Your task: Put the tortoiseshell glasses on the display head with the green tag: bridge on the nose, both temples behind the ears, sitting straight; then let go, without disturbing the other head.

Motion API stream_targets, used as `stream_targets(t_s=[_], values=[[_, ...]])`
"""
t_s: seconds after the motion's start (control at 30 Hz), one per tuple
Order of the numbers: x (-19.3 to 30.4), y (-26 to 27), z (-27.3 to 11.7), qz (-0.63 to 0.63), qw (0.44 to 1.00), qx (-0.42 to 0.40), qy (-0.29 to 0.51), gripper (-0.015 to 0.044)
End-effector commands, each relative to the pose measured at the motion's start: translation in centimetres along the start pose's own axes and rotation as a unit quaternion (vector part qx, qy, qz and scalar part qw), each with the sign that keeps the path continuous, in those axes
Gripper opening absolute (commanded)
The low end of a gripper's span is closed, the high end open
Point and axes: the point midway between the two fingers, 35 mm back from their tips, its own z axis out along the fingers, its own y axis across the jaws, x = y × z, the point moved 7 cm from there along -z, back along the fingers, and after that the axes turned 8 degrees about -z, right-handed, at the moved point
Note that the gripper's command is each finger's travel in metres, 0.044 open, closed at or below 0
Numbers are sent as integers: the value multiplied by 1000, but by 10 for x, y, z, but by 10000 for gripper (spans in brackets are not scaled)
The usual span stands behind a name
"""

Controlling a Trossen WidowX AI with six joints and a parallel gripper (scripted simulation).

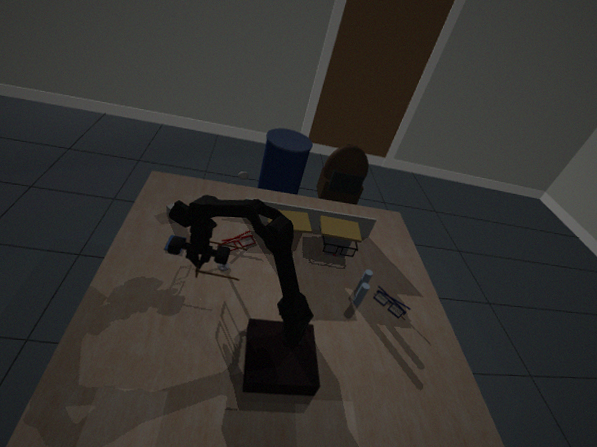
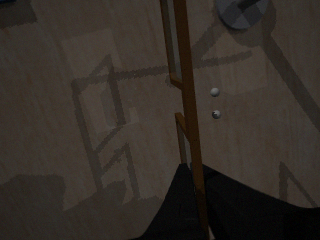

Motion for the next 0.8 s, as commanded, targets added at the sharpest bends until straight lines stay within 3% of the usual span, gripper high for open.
stream_targets(t_s=[0.0, 0.33, 0.77], values=[[-2, 1, -24, -2, 1000, -5, -4, 0], [-7, -6, -45, -2, 1000, -5, -4, 0], [-46, -80, -50, -2, 1000, -1, -5, 0]])
